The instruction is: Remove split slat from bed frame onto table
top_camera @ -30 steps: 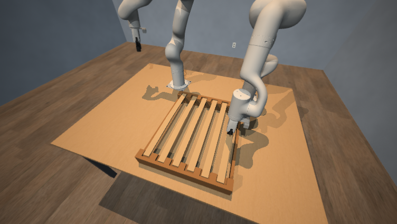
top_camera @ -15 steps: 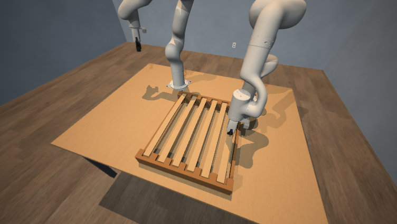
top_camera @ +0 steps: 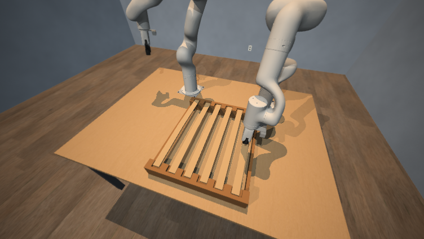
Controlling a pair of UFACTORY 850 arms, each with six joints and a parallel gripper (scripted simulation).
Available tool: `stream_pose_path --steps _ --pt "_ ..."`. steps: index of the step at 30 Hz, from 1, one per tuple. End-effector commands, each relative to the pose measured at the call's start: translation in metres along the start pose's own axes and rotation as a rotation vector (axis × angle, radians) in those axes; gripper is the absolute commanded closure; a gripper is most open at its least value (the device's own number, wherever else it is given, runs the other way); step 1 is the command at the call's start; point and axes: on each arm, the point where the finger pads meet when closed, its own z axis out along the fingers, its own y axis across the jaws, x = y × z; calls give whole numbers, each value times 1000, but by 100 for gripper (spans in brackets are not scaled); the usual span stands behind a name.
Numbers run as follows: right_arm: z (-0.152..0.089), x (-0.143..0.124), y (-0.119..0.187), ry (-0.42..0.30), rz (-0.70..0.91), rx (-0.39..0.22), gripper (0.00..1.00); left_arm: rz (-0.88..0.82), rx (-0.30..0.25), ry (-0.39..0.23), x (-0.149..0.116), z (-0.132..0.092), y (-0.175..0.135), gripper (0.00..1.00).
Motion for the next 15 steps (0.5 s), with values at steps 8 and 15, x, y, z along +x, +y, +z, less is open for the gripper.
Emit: stream_pose_path --steps 8,15 --pt "-1 -1 0 -2 0 1 0 0 -2 0 0 -1 1 100" --pt "-1 -1 0 -2 0 1 0 0 -2 0 0 1 1 100"
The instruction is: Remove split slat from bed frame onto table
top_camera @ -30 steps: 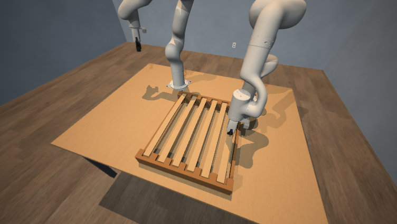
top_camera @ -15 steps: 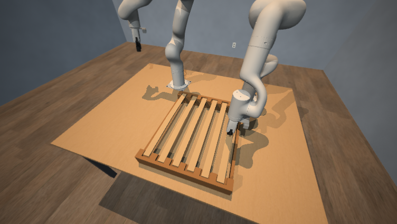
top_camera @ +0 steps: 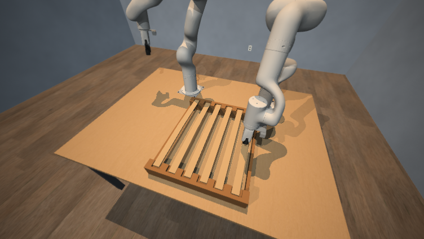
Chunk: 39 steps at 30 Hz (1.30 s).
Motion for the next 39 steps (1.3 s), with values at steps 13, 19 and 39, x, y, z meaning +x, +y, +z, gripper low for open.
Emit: stream_pose_path --steps 13,19,39 --pt "-1 -1 0 -2 0 1 0 0 -2 0 0 2 0 100" --pt "-1 -1 0 -2 0 1 0 0 -2 0 0 2 0 100" --pt "-1 -1 0 -2 0 1 0 0 -2 1 0 3 1 100"
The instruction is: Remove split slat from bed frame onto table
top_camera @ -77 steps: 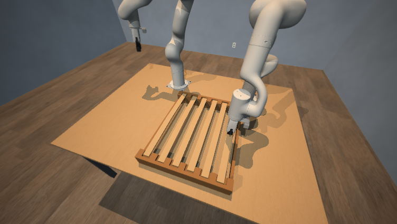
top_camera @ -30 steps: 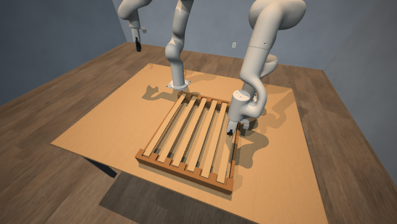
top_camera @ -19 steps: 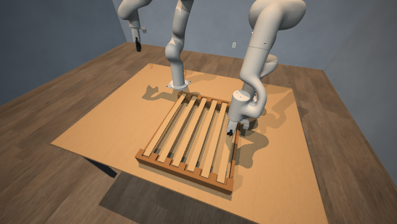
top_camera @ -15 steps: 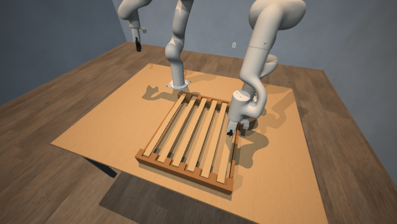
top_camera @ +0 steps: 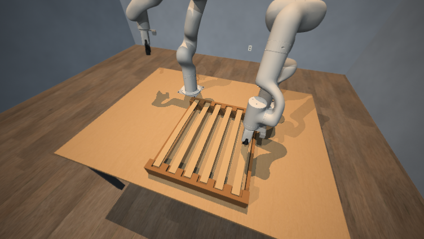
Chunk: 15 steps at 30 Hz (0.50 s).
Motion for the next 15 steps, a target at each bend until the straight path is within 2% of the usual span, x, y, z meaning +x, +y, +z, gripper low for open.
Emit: stream_pose_path --steps 1,15 --pt "-1 -1 0 -2 0 1 0 0 -2 0 0 0 1 100" --pt "-1 -1 0 -2 0 1 0 0 -3 -2 0 2 0 100"
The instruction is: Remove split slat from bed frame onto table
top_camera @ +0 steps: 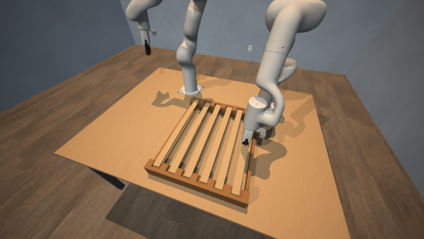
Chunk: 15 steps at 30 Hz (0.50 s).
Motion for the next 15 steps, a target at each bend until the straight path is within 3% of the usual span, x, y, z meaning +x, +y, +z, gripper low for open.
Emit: stream_pose_path --steps 1,15 --pt "-1 -1 0 -2 0 1 0 0 0 0 0 0 0 100" --pt "-1 -1 0 -2 0 1 0 0 2 0 0 2 1 100"
